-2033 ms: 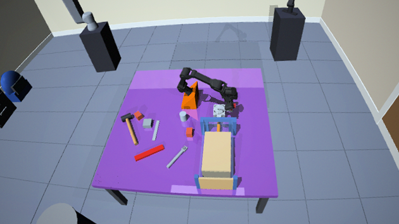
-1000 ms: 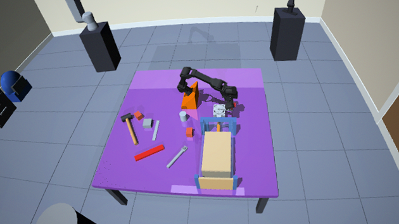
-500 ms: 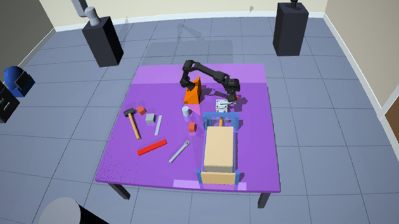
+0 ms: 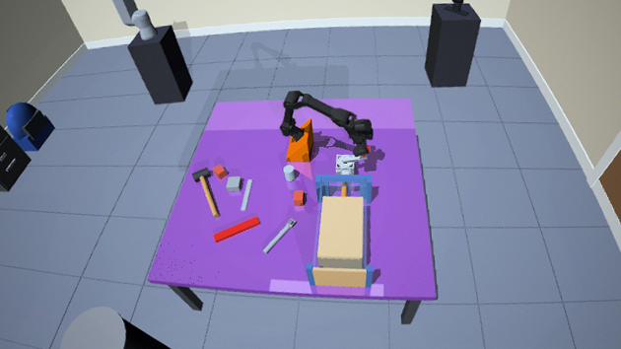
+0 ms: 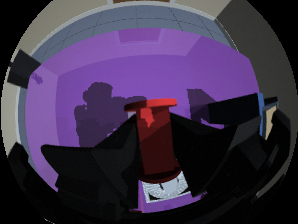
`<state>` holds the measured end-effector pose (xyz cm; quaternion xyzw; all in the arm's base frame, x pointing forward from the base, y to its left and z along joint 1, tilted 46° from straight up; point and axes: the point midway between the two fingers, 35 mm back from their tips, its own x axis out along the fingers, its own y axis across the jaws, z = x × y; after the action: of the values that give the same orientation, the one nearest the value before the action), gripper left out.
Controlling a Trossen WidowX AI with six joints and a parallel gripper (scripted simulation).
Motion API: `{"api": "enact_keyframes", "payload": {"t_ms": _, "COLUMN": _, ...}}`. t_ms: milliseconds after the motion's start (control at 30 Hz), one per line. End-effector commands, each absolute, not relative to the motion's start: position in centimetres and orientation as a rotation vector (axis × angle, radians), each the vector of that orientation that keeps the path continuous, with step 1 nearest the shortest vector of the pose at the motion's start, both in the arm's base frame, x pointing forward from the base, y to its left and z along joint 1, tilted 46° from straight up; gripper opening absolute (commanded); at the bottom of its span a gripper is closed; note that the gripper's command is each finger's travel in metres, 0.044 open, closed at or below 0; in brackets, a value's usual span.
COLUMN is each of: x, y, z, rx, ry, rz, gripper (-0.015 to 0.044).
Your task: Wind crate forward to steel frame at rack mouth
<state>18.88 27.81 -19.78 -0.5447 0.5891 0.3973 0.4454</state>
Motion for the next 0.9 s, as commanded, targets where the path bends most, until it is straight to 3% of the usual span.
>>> {"api": "enact_keyframes", "payload": {"t_ms": 0, "x": 16.0, "y": 27.0, "z": -19.3, "rx": -1.364, "ry": 1.521, "rz": 1.024, "gripper": 0.0}}
{"api": "enact_keyframes", "payload": {"t_ms": 867, "x": 12.8, "y": 25.3, "z": -17.4, "rx": -1.364, "ry": 1.525, "rz": 1.026, "gripper": 0.0}}
